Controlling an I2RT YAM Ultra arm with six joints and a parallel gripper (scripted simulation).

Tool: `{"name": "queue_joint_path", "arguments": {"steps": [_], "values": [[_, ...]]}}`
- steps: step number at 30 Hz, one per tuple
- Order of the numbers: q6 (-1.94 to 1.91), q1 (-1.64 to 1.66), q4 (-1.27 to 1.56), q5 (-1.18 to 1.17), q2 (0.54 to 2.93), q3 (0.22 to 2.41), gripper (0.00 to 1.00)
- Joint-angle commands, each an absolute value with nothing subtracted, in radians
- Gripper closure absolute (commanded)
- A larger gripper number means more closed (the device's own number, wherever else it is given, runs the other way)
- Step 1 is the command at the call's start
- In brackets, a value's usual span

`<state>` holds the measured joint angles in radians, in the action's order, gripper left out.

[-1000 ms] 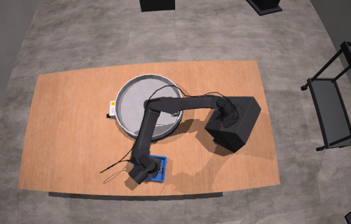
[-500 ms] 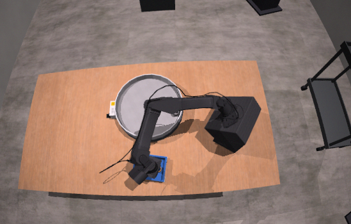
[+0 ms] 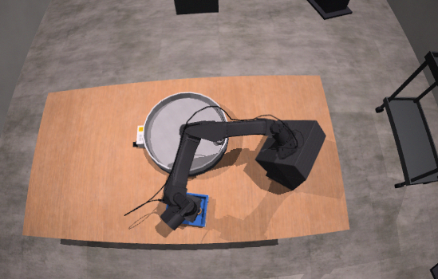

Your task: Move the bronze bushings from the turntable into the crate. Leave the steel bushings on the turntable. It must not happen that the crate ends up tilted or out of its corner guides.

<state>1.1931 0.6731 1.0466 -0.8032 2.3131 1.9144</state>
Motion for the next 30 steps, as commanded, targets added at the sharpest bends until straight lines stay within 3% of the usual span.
{"name": "queue_joint_path", "arguments": {"steps": [1, 20, 30], "values": [[1.199, 0.712, 1.062, -0.817, 2.279, 1.943, 0.86], [1.195, 0.711, 1.06, -0.817, 2.275, 1.937, 0.85], [1.17, 0.695, 0.986, -0.814, 2.189, 1.768, 0.85]]}}
